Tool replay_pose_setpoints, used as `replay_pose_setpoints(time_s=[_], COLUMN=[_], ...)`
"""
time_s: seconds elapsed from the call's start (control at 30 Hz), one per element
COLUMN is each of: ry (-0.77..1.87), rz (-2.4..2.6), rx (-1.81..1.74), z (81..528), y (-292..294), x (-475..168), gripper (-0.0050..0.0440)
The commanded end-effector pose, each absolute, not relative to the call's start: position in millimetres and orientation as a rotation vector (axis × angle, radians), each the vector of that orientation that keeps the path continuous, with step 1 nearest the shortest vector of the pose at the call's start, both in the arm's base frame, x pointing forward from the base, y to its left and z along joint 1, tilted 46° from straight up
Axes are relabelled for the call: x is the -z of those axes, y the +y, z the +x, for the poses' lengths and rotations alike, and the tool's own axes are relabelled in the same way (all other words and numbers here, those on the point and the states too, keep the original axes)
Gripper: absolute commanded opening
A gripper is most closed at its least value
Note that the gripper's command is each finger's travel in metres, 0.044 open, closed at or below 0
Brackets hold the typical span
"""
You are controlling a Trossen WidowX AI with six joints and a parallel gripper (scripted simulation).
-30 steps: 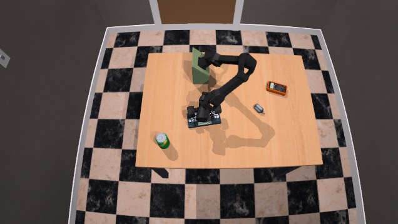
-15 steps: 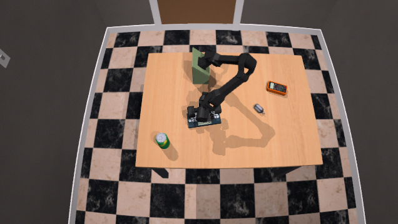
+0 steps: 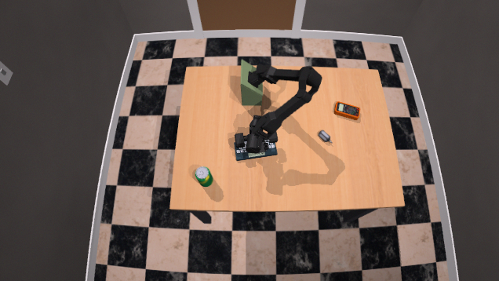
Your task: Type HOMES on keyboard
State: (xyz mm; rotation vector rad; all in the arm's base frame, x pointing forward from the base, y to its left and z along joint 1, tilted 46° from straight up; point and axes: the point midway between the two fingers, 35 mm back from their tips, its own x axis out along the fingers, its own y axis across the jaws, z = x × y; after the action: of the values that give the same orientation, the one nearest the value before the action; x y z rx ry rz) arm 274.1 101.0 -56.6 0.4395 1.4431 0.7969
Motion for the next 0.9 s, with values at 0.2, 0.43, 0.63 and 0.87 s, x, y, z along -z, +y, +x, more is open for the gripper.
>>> replay_pose_setpoints(time_s=[0.2,0.43,0.63,0.87], ry=[1.413,1.419,1.427,1.428], rz=[0.419,0.425,0.427,0.430], rx=[-0.797,-0.798,-0.795,-0.798], z=[283,282,302,310], y=[83,75,55,45], x=[35,29,54,65], gripper=[-0.0050,-0.0050,-0.0050,-0.0050])
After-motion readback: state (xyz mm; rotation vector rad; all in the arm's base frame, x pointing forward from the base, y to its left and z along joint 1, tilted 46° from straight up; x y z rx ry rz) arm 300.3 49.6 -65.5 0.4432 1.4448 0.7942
